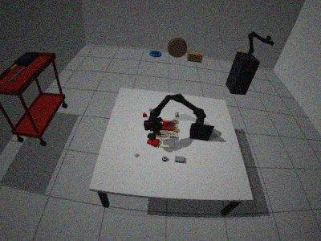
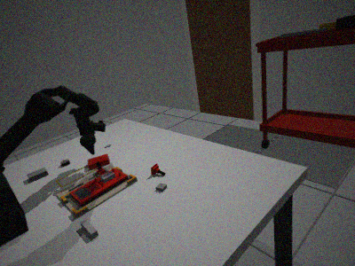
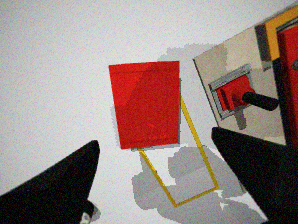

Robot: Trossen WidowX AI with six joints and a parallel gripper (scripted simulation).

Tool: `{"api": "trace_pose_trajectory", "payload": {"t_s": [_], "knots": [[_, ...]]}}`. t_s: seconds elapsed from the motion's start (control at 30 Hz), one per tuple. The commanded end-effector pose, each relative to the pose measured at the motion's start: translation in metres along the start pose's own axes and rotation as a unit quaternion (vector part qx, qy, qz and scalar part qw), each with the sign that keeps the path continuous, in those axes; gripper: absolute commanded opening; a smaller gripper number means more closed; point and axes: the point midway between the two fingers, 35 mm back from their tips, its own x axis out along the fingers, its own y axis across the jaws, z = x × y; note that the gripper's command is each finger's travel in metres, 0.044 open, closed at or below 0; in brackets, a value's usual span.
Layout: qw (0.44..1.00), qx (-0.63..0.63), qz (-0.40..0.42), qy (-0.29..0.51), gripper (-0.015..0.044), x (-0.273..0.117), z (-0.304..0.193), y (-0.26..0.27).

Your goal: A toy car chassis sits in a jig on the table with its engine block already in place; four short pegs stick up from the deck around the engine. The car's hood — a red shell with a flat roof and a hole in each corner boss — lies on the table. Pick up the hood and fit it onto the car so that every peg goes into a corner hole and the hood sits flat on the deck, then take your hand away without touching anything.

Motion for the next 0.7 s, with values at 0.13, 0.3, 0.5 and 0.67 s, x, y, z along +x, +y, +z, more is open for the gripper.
{"api": "trace_pose_trajectory", "payload": {"t_s": [0.13,0.3,0.5,0.67], "knots": [[1.000,0.004,0.002,0.000,0.0440,0.002,0.000,0.001],[1.000,0.004,0.002,0.000,0.0440,0.006,0.001,0.001],[1.000,0.004,0.002,0.000,0.0440,0.011,0.001,0.001],[1.000,0.004,0.002,0.000,0.0440,0.015,0.002,0.001]]}}
